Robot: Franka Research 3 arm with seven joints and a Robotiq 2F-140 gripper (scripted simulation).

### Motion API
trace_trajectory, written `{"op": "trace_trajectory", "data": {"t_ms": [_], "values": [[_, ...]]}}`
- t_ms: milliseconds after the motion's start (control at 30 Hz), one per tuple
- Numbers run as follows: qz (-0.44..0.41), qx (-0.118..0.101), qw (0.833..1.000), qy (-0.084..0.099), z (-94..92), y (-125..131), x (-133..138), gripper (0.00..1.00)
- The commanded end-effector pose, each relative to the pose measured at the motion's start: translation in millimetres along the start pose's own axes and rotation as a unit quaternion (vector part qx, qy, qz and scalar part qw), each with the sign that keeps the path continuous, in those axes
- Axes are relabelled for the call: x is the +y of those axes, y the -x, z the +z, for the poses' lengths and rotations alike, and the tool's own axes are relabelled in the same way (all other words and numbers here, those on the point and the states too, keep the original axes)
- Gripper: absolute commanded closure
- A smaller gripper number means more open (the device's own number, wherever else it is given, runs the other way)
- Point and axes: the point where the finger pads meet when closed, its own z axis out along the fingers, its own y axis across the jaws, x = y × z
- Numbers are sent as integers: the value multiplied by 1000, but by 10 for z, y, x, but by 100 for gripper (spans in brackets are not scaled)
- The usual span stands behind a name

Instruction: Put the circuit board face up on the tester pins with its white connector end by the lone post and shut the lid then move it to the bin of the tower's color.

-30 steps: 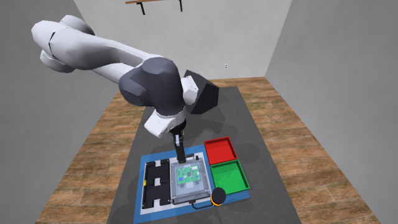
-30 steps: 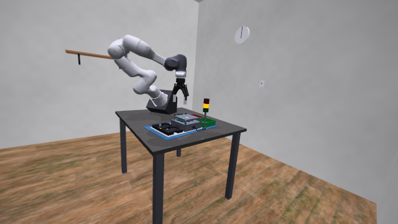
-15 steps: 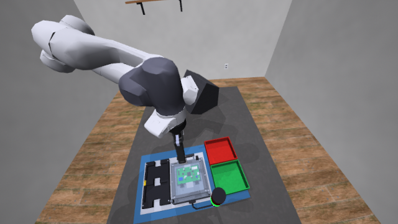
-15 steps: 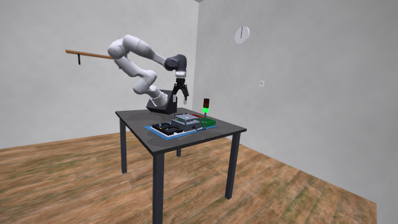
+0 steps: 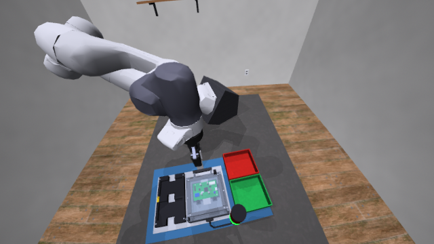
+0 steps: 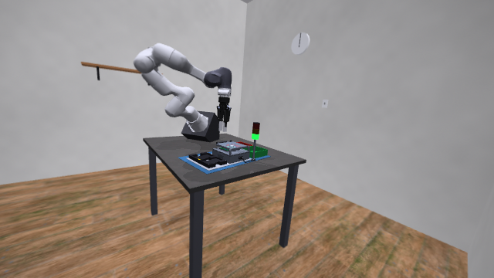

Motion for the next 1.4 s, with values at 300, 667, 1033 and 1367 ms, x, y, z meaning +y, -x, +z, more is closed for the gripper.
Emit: {"op": "trace_trajectory", "data": {"t_ms": [300,667,1033,1367], "values": [[-1,0,1000,1,-3,-2,3,100],[-1,0,1000,1,-3,-2,3,100],[-1,0,1000,1,-6,-2,3,100],[-1,0,1000,1,-85,-2,3,100]]}}
